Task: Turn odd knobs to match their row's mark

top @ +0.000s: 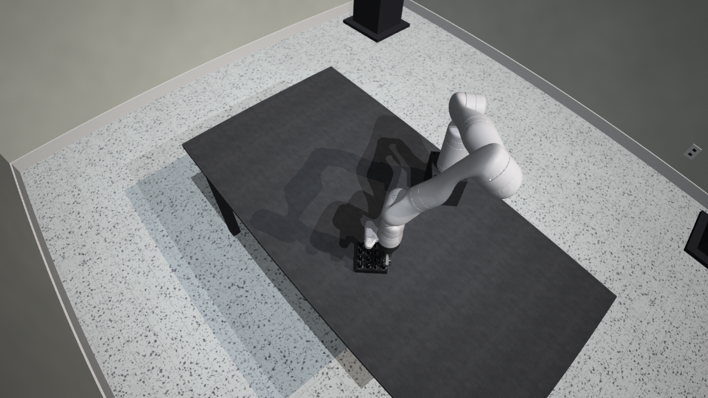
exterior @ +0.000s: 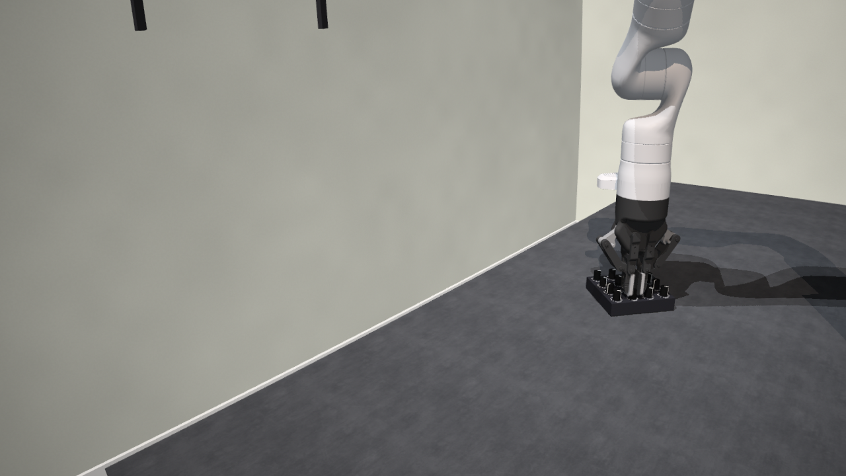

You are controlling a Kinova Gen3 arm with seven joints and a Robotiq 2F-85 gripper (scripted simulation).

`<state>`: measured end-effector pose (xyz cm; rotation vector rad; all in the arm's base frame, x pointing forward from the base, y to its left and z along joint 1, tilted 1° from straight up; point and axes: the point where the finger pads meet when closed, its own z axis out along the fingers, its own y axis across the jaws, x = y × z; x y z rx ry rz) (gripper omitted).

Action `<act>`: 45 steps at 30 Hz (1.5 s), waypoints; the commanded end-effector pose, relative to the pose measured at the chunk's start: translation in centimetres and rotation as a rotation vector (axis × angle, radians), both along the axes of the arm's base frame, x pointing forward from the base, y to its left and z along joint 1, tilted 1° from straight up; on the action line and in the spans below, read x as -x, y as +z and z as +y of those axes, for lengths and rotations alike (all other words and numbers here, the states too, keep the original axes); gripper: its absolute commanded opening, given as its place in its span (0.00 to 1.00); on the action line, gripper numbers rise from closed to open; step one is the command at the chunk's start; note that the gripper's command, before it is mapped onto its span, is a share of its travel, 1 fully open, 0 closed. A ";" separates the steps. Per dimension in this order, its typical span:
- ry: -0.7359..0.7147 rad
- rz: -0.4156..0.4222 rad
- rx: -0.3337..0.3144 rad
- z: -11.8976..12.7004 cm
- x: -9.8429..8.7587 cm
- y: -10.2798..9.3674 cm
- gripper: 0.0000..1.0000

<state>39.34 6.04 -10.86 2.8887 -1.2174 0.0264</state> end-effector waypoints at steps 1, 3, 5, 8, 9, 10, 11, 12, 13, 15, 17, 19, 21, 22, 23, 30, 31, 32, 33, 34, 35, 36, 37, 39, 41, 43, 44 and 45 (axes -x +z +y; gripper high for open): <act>0.000 0.000 0.000 0.0 0.0 0.0 0.08; 0.000 0.000 0.000 0.0 0.0 0.0 0.08; 0.000 0.000 0.000 0.0 0.0 0.0 0.08; 0.000 0.000 0.000 0.0 0.0 0.0 0.08; 0.000 0.000 0.000 0.0 0.0 0.0 0.08; 0.000 0.000 0.000 0.0 0.0 0.0 0.08; -0.001 0.000 0.000 0.0 0.0 0.0 0.08; -0.001 0.000 0.000 0.0 0.0 0.0 0.08; -0.001 0.000 0.000 0.0 0.0 0.0 0.08; -0.003 0.000 0.000 0.0 0.0 0.0 0.08; -0.005 0.000 0.000 0.0 0.0 0.0 0.08; -0.008 0.000 0.000 0.0 0.0 0.0 0.08; -0.008 0.000 0.000 0.0 0.0 0.0 0.08; -0.010 0.000 0.000 0.0 0.0 0.0 0.08; -0.012 0.000 0.000 0.0 0.0 0.0 0.08; -0.036 -0.001 0.000 0.0 0.0 0.0 0.08; -0.040 -0.001 0.000 0.0 0.0 0.0 0.08; -0.045 -0.001 0.000 0.0 0.0 0.0 0.08; -0.051 -0.001 0.000 0.0 0.0 0.0 0.08; -0.056 -0.001 0.000 0.0 0.0 0.0 0.08; -0.063 -0.001 -0.001 0.0 0.0 0.0 0.08; -0.069 -0.001 -0.001 0.0 0.0 0.0 0.08; -0.069 -0.001 -0.001 0.0 0.0 0.0 0.08; -0.076 -0.001 -0.001 0.0 0.0 0.0 0.08; -0.090 -0.001 -0.001 0.0 0.0 0.0 0.08; -0.107 -0.002 -0.001 0.0 0.0 0.0 0.08; -0.115 -0.002 -0.001 0.0 0.0 0.0 0.08; -0.124 -0.002 -0.001 0.0 0.0 0.0 0.08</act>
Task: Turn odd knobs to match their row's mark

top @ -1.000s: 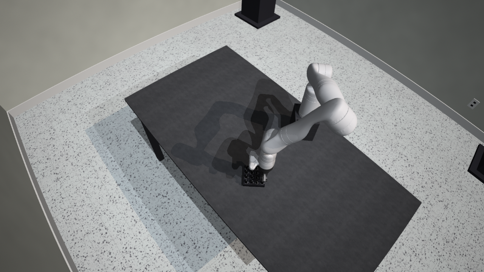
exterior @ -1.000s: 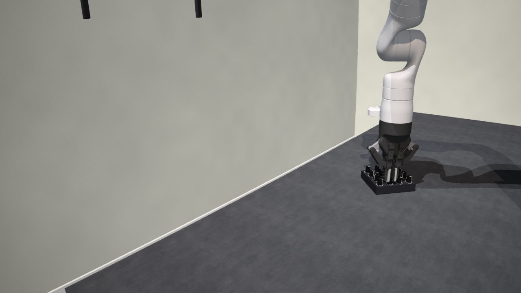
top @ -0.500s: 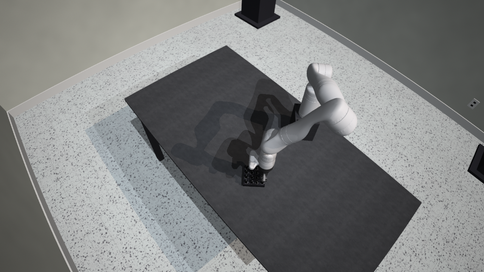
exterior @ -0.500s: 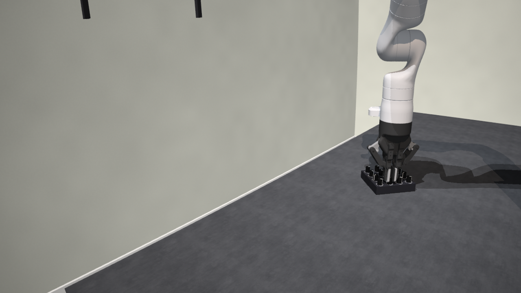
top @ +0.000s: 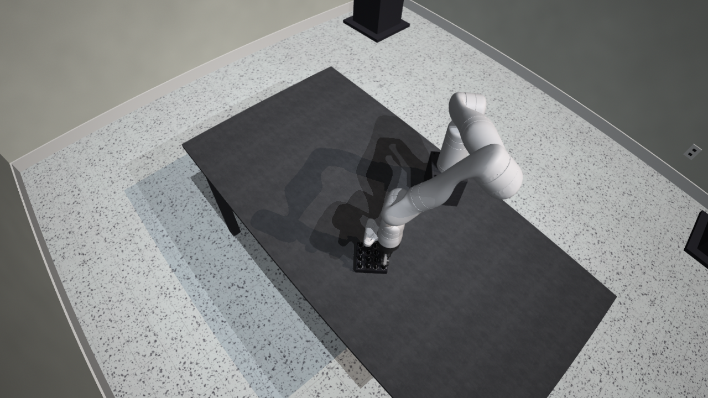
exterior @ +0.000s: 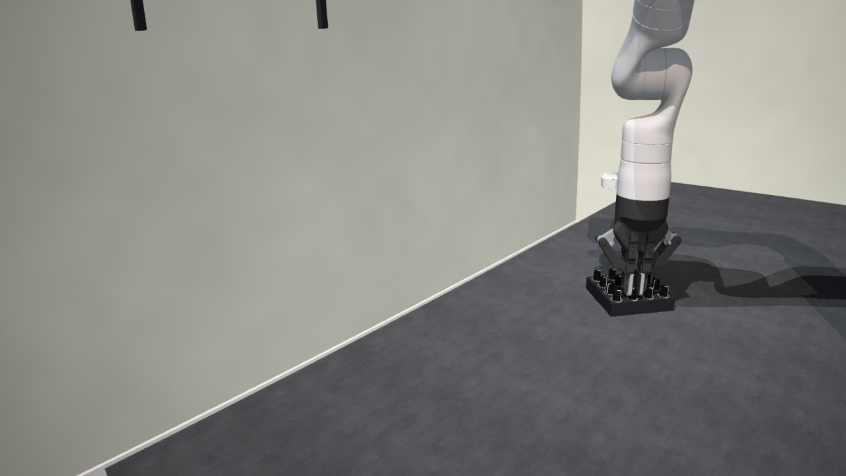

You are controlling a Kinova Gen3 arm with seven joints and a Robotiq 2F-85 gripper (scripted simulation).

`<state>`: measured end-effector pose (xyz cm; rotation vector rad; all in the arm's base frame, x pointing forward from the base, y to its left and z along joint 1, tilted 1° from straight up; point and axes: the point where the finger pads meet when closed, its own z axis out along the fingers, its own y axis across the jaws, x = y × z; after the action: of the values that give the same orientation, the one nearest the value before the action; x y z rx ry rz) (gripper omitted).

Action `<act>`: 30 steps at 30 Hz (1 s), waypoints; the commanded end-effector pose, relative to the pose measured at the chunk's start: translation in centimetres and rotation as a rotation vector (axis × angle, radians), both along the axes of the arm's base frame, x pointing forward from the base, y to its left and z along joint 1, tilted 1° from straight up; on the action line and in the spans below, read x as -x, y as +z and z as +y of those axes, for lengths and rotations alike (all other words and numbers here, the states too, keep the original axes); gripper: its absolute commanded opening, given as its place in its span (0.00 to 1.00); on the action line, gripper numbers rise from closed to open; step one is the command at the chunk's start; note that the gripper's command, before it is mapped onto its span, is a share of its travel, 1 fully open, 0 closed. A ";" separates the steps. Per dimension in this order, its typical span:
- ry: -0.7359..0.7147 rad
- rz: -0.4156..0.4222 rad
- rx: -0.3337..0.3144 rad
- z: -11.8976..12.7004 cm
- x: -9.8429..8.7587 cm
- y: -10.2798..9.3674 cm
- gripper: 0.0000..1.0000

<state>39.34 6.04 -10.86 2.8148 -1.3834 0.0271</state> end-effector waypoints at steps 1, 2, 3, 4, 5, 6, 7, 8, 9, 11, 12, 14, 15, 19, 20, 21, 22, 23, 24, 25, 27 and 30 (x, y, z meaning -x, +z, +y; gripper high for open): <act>-0.018 0.000 0.001 0.0 0.0 0.0 0.08; -0.027 0.000 0.000 0.0 0.0 0.0 0.08; -0.037 0.000 0.000 0.0 0.0 0.0 0.08; -0.048 -0.001 0.000 0.0 0.0 0.0 0.08; -0.059 -0.001 0.000 0.0 0.0 0.0 0.08; -0.070 -0.001 0.000 0.0 0.0 0.0 0.08; -0.081 -0.001 0.000 0.0 0.0 0.0 0.08; -0.093 -0.001 0.000 0.0 0.0 0.0 0.08; -0.093 -0.001 0.000 0.0 0.0 0.0 0.08; -0.106 -0.001 -0.001 0.0 0.0 0.0 0.08; -0.118 -0.001 -0.001 0.0 0.0 0.0 0.08; -0.144 -0.002 -0.001 0.0 0.0 0.0 0.08; -0.158 -0.002 -0.001 0.0 0.0 0.0 0.08; -0.215 -0.003 -0.002 0.0 0.0 0.0 0.08; -0.230 -0.003 -0.002 0.0 0.0 0.0 0.08; -0.245 -0.003 -0.002 0.0 0.0 0.0 0.08; -0.261 -0.003 -0.003 0.0 0.0 0.0 0.08; -0.277 -0.003 -0.003 0.0 0.0 0.0 0.08; -0.293 -0.004 -0.003 0.0 0.0 0.0 0.08; -0.309 -0.004 -0.003 0.0 0.0 0.0 0.08; -0.309 -0.004 -0.003 0.0 0.0 0.0 0.08; -0.359 -0.004 -0.004 0.0 0.0 0.0 0.08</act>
<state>39.34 6.04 -10.86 2.5398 -1.8465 0.0283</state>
